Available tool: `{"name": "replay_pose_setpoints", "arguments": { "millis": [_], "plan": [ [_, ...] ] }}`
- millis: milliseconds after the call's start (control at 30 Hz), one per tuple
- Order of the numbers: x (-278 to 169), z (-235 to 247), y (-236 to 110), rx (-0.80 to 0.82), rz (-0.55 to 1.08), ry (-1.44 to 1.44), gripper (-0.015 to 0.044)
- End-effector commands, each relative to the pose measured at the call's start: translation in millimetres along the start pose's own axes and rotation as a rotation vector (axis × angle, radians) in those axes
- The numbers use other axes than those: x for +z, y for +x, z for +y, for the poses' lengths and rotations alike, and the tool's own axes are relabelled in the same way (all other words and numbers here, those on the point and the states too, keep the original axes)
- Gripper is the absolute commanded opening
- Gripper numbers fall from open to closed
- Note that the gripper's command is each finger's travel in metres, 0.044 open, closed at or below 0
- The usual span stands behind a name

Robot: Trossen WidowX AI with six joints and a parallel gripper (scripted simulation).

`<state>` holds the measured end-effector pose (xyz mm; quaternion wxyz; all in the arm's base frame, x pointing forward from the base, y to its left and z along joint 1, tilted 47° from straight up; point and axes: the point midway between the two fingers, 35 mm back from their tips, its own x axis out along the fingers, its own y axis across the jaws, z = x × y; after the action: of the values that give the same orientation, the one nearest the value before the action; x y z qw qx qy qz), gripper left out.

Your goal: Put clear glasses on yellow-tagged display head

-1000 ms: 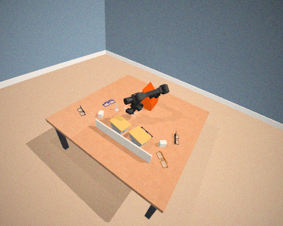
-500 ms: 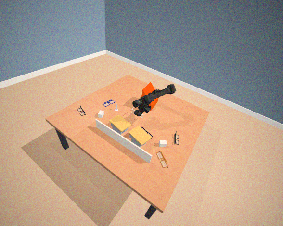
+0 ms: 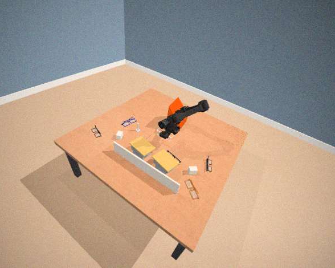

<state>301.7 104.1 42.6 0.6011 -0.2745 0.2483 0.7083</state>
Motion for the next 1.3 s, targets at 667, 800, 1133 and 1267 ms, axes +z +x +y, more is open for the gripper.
{"name": "replay_pose_setpoints", "arguments": {
  "millis": [667, 800, 1133, 1267],
  "plan": [
    [-1, 0, 25, 0.005, -0.001, 0.007, 0.0000],
    [-1, 0, 29, 0.005, 0.000, 0.007, 0.0000],
    [-1, -1, 39, 0.005, 0.000, 0.007, 0.0000],
    [-1, -1, 42, 0.005, 0.000, 0.007, 0.0000]
  ]
}}
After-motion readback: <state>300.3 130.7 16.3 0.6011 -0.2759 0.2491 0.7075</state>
